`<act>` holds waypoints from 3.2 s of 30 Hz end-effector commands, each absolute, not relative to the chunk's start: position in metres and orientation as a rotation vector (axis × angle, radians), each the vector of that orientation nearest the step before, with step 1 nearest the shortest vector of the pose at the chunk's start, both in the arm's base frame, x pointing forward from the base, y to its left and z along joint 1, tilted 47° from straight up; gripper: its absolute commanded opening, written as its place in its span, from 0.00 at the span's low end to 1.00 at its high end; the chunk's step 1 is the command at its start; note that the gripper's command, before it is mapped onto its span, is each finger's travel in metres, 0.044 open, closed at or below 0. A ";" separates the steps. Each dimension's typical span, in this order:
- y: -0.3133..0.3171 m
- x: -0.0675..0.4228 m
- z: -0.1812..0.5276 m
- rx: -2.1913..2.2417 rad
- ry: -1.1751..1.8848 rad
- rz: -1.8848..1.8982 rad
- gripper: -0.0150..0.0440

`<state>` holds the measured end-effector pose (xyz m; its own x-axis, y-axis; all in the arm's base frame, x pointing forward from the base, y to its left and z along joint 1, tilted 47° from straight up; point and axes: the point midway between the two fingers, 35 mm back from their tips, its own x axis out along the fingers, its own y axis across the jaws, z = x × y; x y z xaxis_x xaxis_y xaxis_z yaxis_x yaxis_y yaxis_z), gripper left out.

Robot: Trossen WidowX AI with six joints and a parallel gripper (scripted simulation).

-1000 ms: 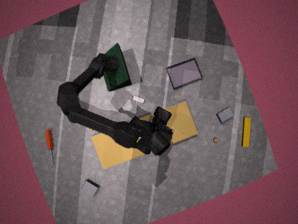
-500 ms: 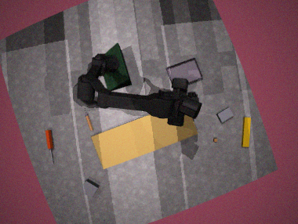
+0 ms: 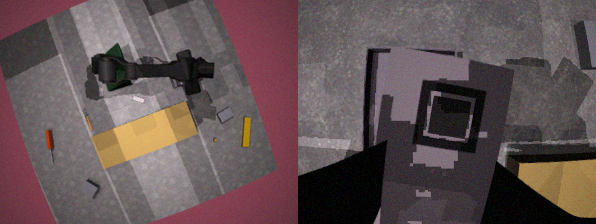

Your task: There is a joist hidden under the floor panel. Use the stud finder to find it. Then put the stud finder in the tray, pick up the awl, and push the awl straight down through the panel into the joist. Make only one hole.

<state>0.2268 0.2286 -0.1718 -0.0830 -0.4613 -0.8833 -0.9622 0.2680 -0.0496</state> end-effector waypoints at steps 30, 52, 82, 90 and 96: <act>0.202 0.182 -0.239 -1.394 1.707 0.851 0.25; 0.173 0.175 -0.265 -1.395 1.708 0.850 0.25; 0.231 0.190 -0.208 -1.390 1.702 0.849 1.00; 0.171 0.282 -0.132 -1.178 1.685 0.571 1.00; 0.094 0.330 -0.069 -1.011 1.669 0.333 1.00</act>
<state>0.3179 0.1327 -0.0943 -0.0342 -0.4281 -0.9031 -0.8222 0.5258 -0.2181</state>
